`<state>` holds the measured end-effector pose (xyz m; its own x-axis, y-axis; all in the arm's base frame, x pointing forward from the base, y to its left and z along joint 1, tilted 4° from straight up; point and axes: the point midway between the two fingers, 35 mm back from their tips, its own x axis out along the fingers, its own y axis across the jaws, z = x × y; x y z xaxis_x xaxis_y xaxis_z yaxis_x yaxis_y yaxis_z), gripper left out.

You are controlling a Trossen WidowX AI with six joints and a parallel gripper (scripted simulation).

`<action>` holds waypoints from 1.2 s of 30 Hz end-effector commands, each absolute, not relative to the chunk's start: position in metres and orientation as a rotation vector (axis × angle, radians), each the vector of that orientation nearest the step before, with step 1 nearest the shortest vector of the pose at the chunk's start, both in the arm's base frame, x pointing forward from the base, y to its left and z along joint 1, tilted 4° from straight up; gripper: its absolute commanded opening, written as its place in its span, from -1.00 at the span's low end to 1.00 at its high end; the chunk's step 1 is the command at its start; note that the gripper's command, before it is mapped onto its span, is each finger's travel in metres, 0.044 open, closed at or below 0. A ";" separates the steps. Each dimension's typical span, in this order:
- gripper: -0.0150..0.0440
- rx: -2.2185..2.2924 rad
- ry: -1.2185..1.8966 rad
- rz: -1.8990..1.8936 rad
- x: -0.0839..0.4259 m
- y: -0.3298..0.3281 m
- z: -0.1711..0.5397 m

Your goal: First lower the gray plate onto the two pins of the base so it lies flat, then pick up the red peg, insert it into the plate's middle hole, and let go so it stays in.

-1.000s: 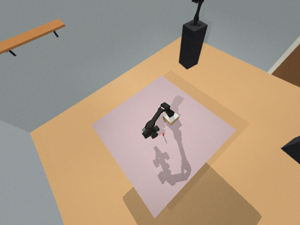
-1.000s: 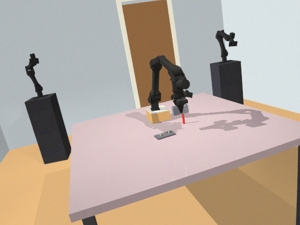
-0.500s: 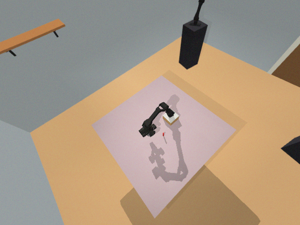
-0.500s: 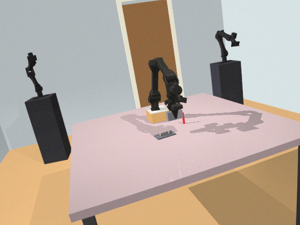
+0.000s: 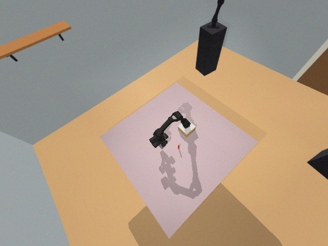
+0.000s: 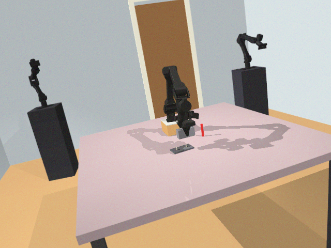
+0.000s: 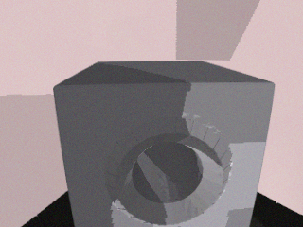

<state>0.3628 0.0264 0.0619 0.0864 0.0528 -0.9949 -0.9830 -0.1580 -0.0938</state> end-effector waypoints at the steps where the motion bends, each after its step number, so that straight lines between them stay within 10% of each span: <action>1: -0.49 -1.347 1.018 1.307 0.361 0.014 0.051; 36: -0.49 -1.376 0.999 1.332 0.359 -0.008 0.039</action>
